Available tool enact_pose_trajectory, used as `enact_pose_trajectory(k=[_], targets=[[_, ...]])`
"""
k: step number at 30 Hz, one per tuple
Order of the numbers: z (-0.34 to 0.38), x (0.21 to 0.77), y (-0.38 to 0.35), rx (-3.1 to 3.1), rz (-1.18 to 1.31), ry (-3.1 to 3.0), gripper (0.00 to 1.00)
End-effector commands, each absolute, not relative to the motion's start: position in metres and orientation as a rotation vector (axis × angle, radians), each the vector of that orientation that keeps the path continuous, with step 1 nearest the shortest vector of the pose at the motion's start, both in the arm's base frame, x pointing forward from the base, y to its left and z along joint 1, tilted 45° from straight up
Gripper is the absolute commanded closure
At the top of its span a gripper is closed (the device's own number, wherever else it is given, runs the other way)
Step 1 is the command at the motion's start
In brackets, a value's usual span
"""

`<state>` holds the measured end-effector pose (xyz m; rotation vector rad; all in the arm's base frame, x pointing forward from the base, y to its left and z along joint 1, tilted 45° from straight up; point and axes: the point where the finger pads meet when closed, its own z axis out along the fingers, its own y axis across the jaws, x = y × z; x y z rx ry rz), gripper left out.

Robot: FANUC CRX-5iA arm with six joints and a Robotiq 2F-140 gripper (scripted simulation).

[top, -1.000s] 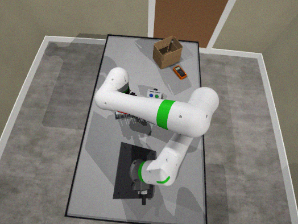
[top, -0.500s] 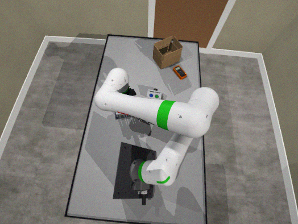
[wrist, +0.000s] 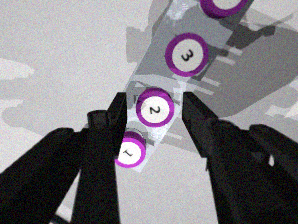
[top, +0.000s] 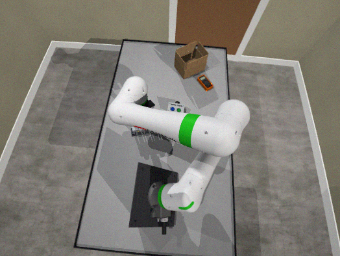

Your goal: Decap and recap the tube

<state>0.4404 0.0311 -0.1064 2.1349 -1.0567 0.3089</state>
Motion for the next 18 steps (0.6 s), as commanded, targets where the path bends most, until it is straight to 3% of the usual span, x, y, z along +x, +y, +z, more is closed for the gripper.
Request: enact_pose_trajectory(k=[1,18], targets=[[-0.106,0.4411,0.0319,2.136,0.31,-1.056,0.59],[-0.106,0.4411,0.0319,1.606,0.675,-1.883,0.59]])
